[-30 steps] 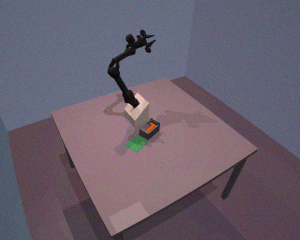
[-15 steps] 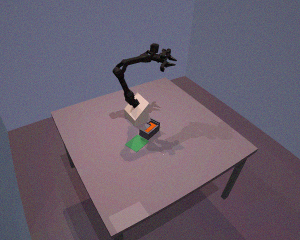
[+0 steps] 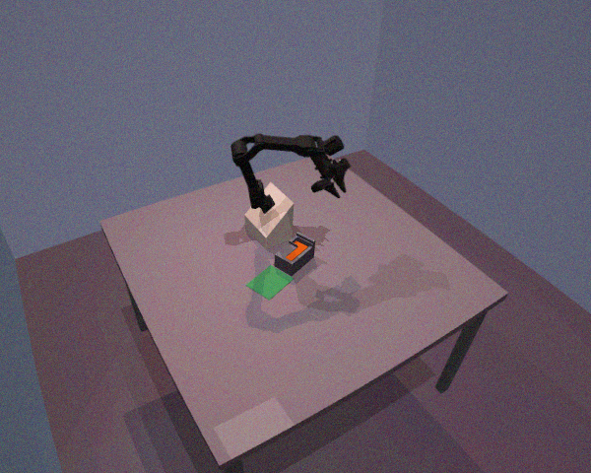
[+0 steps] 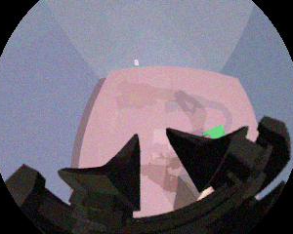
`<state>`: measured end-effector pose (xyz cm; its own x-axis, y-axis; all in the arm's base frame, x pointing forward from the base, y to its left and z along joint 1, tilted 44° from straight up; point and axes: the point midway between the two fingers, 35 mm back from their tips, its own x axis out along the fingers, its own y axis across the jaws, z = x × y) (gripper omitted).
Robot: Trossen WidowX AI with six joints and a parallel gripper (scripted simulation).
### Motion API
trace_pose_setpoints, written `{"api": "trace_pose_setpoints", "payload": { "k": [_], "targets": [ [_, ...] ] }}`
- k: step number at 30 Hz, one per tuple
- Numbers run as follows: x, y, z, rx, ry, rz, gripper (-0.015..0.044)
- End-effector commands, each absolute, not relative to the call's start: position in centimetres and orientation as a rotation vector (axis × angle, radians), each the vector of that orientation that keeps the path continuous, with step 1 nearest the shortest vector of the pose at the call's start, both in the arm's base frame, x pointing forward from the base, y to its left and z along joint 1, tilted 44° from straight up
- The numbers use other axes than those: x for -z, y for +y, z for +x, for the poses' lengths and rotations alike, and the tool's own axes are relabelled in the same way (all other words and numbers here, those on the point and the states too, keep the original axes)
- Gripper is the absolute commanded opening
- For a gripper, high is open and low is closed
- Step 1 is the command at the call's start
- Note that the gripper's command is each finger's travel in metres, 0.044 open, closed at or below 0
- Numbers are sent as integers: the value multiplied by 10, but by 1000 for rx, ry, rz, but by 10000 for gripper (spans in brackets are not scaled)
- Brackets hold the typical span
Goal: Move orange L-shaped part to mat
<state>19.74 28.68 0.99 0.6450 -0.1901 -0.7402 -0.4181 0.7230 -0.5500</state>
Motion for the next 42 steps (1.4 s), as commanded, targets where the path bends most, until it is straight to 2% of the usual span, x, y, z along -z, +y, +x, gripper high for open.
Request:
{"api": "trace_pose_setpoints", "payload": {
  "k": [1, 5, 8, 17, 25, 42],
  "targets": [
    [4, 213, 214, 5, 1105, -894, 180],
    [6, 141, 212, 155, 1362, -967, 180],
    [4, 113, 206, 213, 1478, -985, 180],
    [7, 109, 207, 216, 1487, -986, 180],
    [58, 60, 217, 219, 1486, -988, 180],
    [69, 50, 219, 219, 1486, -988, 180]
  ]
}}
